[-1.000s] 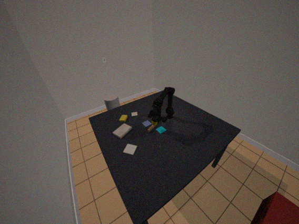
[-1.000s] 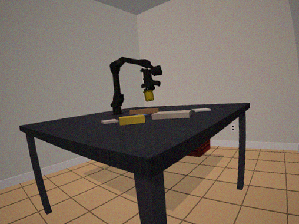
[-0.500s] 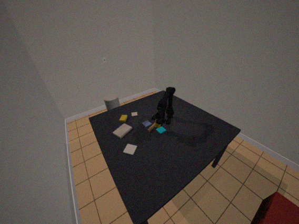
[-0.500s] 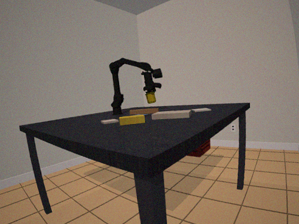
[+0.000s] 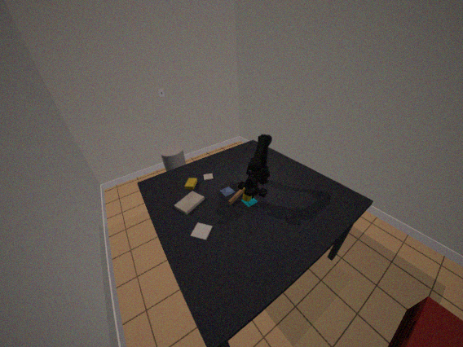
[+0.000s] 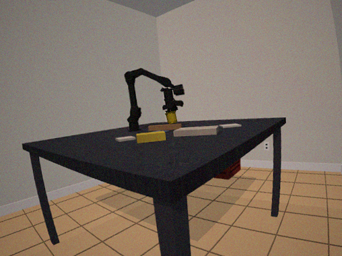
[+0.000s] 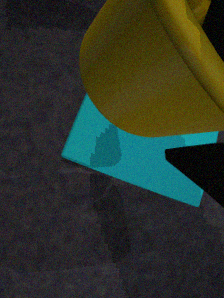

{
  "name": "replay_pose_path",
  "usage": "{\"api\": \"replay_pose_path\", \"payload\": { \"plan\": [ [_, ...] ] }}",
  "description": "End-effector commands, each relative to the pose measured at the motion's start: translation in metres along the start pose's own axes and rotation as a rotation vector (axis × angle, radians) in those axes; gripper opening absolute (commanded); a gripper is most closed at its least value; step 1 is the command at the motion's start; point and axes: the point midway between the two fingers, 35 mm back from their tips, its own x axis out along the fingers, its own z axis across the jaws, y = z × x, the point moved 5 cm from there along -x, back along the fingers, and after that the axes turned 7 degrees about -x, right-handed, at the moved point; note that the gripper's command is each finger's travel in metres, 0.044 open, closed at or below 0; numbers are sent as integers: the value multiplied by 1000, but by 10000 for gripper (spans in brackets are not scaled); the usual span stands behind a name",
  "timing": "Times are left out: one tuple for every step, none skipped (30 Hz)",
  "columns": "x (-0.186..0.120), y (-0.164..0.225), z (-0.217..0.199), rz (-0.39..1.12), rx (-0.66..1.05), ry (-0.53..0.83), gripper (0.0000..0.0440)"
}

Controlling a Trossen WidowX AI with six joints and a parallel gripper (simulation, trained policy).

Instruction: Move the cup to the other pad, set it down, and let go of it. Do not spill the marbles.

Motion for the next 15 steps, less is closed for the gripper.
{"api": "replay_pose_path", "payload": {
  "plan": [
    [7,6,3,1,16,8,3],
    [9,7,4,3,18,9,5],
    [11,9,5,6,21,9,8],
    [13,10,5,9,23,10,12],
    [14,12,6,12,26,12,17],
    [16,12,6,10,28,12,22],
    [17,13,6,8,30,12,28],
    [18,13,6,5,32,13,34],
    [19,14,6,3,34,13,41],
    [20,14,6,0,37,13,48],
    [21,14,6,-4,39,12,55],
    [22,14,6,-7,42,12,62],
    [22,14,5,-11,45,11,69],
    [21,14,5,-20,48,9,80],
    [20,13,5,-29,52,7,98]
  ]
}}
